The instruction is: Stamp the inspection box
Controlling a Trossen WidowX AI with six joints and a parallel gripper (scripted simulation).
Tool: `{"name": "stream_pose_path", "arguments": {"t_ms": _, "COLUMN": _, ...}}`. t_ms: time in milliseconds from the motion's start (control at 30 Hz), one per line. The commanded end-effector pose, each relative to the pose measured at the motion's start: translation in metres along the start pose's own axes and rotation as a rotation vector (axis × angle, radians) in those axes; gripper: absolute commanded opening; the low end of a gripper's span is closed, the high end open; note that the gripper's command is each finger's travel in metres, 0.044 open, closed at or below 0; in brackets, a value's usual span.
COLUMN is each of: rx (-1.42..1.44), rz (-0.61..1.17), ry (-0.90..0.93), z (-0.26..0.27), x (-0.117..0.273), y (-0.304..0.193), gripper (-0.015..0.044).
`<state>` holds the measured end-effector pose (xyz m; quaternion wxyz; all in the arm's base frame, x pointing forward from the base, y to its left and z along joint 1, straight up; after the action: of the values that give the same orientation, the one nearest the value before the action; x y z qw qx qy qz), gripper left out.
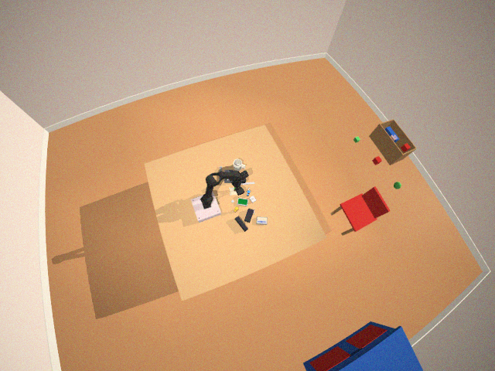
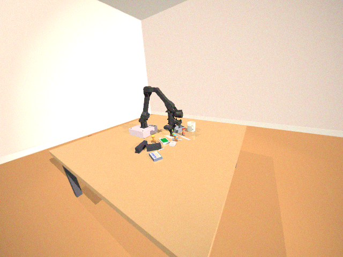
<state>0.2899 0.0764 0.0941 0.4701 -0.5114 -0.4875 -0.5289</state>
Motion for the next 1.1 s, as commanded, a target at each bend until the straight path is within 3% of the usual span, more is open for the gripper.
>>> {"name": "stream_pose_path", "arguments": {"t_ms": 0, "rx": -0.004, "rz": -0.002, "ry": -0.003, "z": 0.000, "x": 0.003, "y": 0.000, "gripper": 0.0000}}
{"name": "stream_pose_path", "arguments": {"t_ms": 1067, "rx": -0.004, "rz": -0.003, "ry": -0.002, "z": 0.000, "x": 0.045, "y": 0.003, "gripper": 0.0000}}
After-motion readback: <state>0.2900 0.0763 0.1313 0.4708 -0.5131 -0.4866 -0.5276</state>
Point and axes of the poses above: the point midway between the two fingers, 35 mm back from their tips, its own x axis back along the fingers, its own z axis across the jaws, y = z × x, the point moved 9 cm from there along x, back along the fingers, and after that the axes turned 13 degrees about -x, right-handed, at the moved point
